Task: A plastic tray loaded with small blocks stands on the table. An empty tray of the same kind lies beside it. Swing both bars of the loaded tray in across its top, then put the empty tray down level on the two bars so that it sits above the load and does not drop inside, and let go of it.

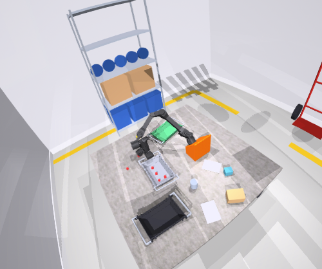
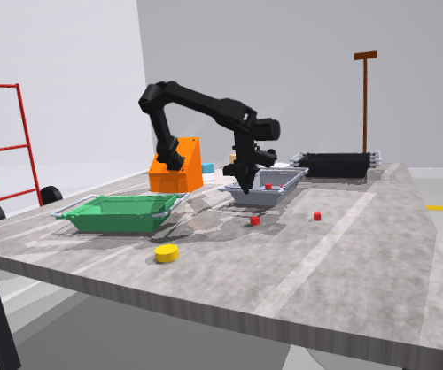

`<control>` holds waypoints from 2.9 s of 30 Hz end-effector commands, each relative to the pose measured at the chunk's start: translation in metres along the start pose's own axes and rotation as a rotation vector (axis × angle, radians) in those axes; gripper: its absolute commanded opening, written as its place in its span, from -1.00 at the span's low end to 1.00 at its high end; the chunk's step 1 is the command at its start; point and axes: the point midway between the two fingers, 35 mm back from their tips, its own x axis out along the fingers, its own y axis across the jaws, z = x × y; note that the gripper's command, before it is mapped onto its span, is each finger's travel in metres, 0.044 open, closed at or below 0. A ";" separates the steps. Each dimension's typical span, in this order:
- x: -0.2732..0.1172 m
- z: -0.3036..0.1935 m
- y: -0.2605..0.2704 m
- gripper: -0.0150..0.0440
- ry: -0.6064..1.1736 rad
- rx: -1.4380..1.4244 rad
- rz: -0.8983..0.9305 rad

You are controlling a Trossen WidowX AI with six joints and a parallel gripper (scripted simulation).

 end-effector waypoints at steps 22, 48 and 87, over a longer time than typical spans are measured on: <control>-0.017 -0.003 0.042 -0.21 0.012 -0.012 0.003; -0.036 -0.002 0.076 -0.21 0.013 -0.022 0.009; -0.092 0.017 0.136 -0.21 0.013 -0.021 0.020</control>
